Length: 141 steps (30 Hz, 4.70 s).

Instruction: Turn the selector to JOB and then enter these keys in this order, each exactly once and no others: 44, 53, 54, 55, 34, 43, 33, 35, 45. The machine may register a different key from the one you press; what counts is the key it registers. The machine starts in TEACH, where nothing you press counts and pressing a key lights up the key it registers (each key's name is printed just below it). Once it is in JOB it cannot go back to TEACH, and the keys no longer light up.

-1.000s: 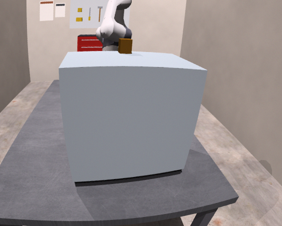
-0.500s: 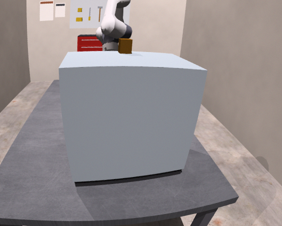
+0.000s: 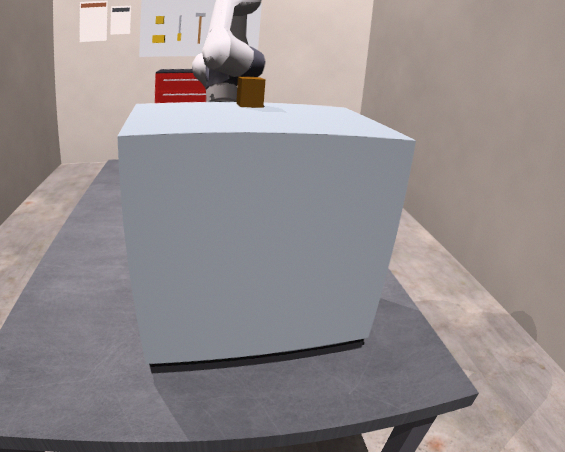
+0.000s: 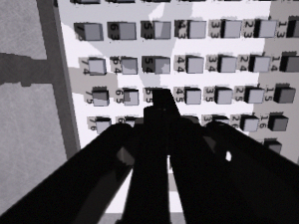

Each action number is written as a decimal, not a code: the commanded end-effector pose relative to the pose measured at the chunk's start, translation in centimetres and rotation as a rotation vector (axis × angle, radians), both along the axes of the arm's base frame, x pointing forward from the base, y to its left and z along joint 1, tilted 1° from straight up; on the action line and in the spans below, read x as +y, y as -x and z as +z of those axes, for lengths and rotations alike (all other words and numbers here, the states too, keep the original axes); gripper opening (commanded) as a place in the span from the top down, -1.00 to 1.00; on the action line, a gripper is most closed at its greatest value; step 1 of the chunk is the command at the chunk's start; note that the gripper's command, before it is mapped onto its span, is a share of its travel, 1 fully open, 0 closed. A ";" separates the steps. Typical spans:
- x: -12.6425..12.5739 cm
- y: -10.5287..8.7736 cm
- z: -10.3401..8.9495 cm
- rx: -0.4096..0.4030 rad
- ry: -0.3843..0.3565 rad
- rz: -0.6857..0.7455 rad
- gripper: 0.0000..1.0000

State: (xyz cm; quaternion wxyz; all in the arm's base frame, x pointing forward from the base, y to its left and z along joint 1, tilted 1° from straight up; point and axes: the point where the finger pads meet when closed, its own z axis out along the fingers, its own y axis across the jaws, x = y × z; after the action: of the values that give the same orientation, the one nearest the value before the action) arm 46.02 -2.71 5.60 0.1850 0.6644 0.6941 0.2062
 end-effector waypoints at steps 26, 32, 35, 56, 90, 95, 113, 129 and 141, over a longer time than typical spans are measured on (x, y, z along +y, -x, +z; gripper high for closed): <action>3.0 2.2 -2.6 0.000 0.005 0.005 0.80; 3.0 1.7 -3.3 0.000 0.005 0.005 0.80; 3.0 1.6 -3.4 0.001 0.005 0.005 0.80; 3.0 1.6 -3.4 0.001 0.005 0.005 0.80; 3.0 1.1 -4.2 0.000 0.005 0.005 0.80; 3.0 1.1 -4.3 0.001 0.005 0.005 0.80; 3.0 1.1 -4.3 0.001 0.005 0.005 0.80; 3.0 1.0 -4.4 0.001 0.005 0.005 0.80; 3.0 1.0 -4.4 0.001 0.005 0.005 0.80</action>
State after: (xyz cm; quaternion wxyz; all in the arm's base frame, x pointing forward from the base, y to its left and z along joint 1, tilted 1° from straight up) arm 44.77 0.20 1.15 0.1855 0.6625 0.6971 0.2019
